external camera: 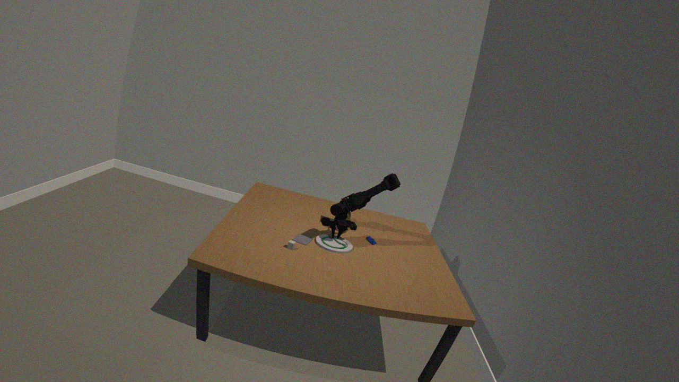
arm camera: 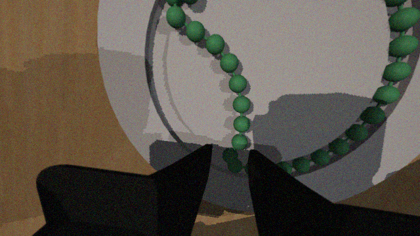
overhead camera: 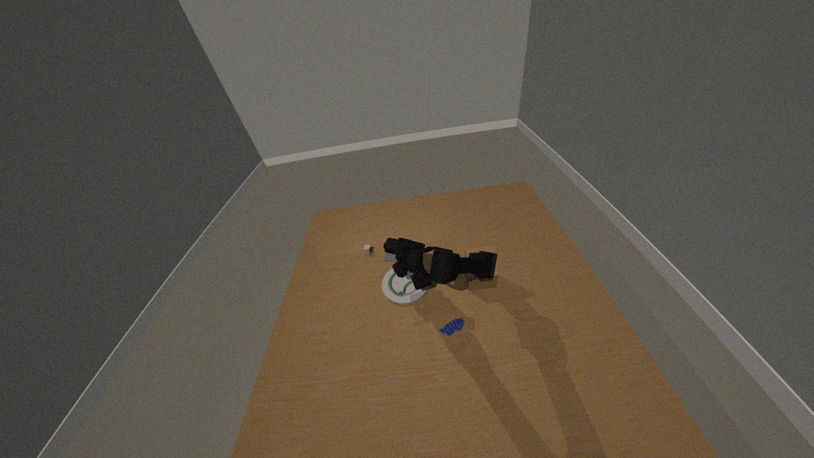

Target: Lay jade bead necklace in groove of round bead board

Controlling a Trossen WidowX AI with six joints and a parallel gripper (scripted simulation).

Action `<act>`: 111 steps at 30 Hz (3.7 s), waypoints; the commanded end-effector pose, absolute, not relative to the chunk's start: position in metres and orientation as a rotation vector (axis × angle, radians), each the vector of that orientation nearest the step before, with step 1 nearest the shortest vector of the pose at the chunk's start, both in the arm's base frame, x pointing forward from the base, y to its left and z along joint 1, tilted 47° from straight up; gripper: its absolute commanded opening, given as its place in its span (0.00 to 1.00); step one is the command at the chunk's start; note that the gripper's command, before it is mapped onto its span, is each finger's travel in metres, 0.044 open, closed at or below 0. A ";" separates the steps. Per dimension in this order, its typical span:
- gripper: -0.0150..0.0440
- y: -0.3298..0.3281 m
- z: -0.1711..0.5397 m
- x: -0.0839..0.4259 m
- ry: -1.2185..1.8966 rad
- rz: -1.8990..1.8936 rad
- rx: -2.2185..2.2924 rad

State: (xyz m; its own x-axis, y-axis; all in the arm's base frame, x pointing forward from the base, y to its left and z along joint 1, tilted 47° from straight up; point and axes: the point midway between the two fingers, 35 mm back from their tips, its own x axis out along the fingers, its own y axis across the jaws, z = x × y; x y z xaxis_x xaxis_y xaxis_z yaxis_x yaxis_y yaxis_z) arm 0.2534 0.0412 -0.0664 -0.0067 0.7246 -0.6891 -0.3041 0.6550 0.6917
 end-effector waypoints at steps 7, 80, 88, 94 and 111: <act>0.25 0.041 -0.066 0.254 1.348 0.845 0.391; 1.00 0.039 -0.060 0.241 1.353 0.843 0.403; 1.00 0.039 -0.060 0.241 1.353 0.843 0.402; 1.00 0.039 -0.060 0.241 1.353 0.843 0.402; 0.69 0.018 -0.037 0.252 1.348 0.849 0.392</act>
State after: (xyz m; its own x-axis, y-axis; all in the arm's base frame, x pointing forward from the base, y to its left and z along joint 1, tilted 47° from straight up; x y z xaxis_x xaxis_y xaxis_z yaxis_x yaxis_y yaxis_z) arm 0.2435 0.0286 -0.0496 -0.0241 0.7327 -0.6801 -0.2863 0.6467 0.7069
